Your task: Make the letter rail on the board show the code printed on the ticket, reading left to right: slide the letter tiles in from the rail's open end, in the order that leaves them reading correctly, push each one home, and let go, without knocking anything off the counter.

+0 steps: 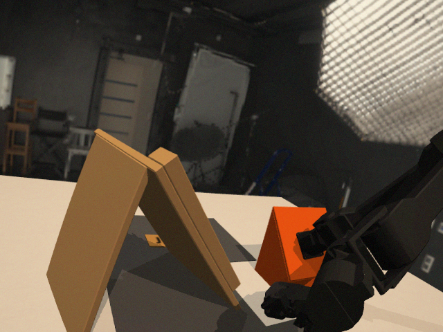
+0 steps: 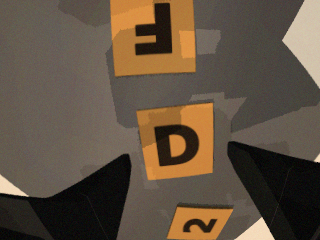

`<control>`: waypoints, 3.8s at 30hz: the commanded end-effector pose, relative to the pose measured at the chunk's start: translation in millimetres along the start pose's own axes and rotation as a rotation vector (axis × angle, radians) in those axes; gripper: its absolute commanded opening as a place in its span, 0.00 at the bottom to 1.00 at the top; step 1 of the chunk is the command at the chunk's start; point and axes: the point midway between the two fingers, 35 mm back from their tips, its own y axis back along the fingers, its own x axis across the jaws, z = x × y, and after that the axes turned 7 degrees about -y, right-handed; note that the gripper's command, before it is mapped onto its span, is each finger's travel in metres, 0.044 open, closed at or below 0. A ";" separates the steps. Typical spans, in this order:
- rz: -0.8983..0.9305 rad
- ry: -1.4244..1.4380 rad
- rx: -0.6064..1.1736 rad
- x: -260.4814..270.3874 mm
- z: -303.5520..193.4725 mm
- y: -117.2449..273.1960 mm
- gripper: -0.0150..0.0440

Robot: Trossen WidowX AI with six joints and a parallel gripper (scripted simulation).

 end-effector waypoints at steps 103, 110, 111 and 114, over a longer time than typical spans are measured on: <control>0.739 -0.050 -0.505 120.5 115.4 182.0 0.25; 0.924 -0.062 -0.646 131.1 133.7 244.9 0.25; 0.941 -0.063 -0.659 131.6 135.1 251.1 0.25; 0.972 -0.059 -0.686 133.0 139.1 262.7 0.25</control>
